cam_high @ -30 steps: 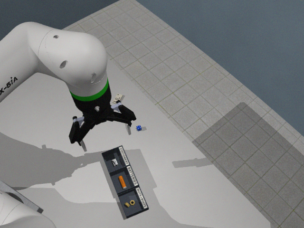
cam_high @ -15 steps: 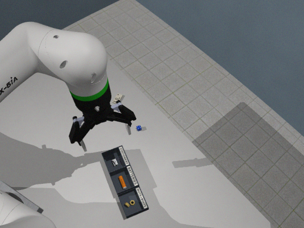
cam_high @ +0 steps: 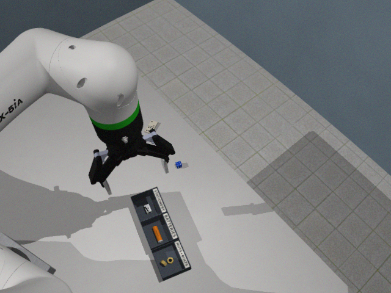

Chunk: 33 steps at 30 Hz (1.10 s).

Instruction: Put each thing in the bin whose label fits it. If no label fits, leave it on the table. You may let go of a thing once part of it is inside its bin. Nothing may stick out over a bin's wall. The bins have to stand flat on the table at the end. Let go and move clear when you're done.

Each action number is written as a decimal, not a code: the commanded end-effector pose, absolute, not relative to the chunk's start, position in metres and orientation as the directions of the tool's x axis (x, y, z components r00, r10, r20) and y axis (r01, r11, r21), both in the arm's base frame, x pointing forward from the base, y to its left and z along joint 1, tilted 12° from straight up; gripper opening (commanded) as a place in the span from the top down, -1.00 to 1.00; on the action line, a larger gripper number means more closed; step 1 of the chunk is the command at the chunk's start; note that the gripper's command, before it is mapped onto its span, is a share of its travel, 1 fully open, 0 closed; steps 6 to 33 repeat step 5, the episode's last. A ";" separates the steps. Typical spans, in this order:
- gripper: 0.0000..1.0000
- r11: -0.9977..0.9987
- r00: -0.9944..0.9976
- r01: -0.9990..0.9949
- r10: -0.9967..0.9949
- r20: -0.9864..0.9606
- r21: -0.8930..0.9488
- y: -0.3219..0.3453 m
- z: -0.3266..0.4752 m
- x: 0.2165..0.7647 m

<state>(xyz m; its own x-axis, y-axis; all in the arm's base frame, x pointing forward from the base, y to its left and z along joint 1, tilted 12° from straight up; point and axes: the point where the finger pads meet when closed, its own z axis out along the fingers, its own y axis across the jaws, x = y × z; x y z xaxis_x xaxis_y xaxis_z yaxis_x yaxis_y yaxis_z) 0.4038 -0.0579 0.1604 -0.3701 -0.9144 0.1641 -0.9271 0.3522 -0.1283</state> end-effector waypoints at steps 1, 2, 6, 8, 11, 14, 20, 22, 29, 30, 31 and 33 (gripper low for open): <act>-1.00 0.352 -0.370 -0.927 -0.914 0.164 -0.129 -0.058 0.161 0.404; -1.00 0.352 -0.370 -0.927 -0.914 0.164 -0.129 -0.058 0.161 0.404; -1.00 0.352 -0.370 -0.927 -0.914 0.164 -0.129 -0.058 0.161 0.404; -1.00 0.352 -0.370 -0.927 -0.914 0.164 -0.129 -0.058 0.161 0.404; -1.00 0.352 -0.370 -0.927 -0.914 0.164 -0.129 -0.058 0.161 0.404; -1.00 0.352 -0.370 -0.927 -0.914 0.164 -0.129 -0.058 0.161 0.404; -1.00 0.352 -0.370 -0.927 -0.914 0.164 -0.129 -0.058 0.161 0.404; -1.00 0.352 -0.370 -0.927 -0.914 0.164 -0.129 -0.058 0.161 0.404; -1.00 0.352 -0.370 -0.927 -0.914 0.164 -0.129 -0.058 0.161 0.404; -1.00 0.352 -0.370 -0.927 -0.914 0.164 -0.129 -0.058 0.161 0.404; -1.00 0.352 -0.370 -0.927 -0.914 0.164 -0.129 -0.058 0.161 0.404; -1.00 0.352 -0.370 -0.927 -0.914 0.164 -0.129 -0.058 0.161 0.404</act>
